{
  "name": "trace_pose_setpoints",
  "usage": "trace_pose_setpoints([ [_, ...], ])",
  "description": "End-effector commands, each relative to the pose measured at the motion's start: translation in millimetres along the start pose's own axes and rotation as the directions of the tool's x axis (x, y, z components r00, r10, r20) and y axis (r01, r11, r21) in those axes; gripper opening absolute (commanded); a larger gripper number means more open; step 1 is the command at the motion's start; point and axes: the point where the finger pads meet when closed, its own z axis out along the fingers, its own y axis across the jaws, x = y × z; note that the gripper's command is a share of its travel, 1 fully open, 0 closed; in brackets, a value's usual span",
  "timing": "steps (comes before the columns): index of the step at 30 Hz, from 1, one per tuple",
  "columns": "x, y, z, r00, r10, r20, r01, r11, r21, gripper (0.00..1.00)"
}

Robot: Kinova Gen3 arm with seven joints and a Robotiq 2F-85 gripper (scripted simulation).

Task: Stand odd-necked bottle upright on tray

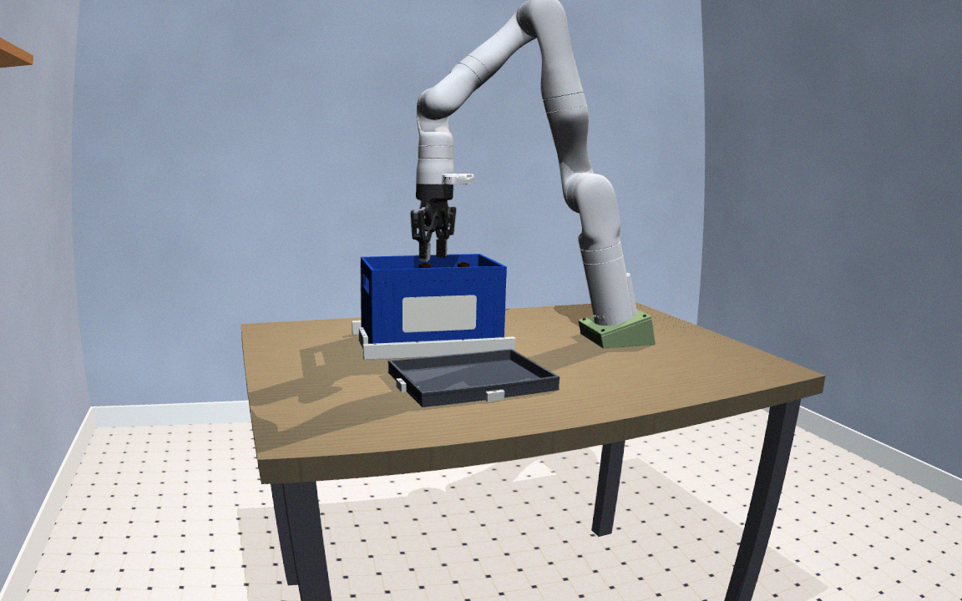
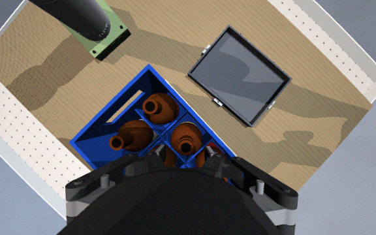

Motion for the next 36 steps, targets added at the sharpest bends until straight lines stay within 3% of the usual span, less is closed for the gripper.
trace_pose_setpoints([
  [1, -0.3, 0.3, -0.4, 1.000, 0.000, 0.001, 0.000, 1.000, -0.001, 0.64],
  [36, -0.3, 0.3, 7.6, 1.000, 0.000, 0.001, 0.000, 1.000, -0.001, 0.64],
])
